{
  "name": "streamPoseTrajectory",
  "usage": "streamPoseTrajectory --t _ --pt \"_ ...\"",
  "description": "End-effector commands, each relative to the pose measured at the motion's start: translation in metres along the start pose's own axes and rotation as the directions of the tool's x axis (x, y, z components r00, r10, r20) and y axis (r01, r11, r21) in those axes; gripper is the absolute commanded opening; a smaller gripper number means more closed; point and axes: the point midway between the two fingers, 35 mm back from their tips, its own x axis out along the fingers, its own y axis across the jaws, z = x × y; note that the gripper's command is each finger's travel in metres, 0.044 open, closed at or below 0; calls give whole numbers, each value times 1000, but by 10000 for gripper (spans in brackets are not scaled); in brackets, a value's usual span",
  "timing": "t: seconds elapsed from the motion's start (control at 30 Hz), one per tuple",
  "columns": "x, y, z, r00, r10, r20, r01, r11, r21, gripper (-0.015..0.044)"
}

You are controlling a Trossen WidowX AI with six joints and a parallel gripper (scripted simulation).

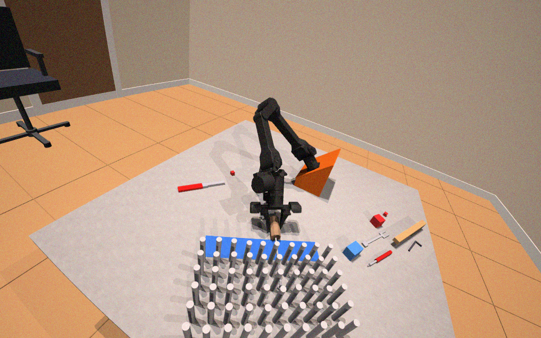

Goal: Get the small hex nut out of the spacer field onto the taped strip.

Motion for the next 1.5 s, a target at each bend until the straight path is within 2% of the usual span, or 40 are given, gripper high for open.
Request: streamPoseTrajectory --t 0.0,1.47 --pt "-2 0 2 1000 0 -3 0 1000 -4 0" --pt "-15 0 28 1000 0 -1 0 1000 -6 0"
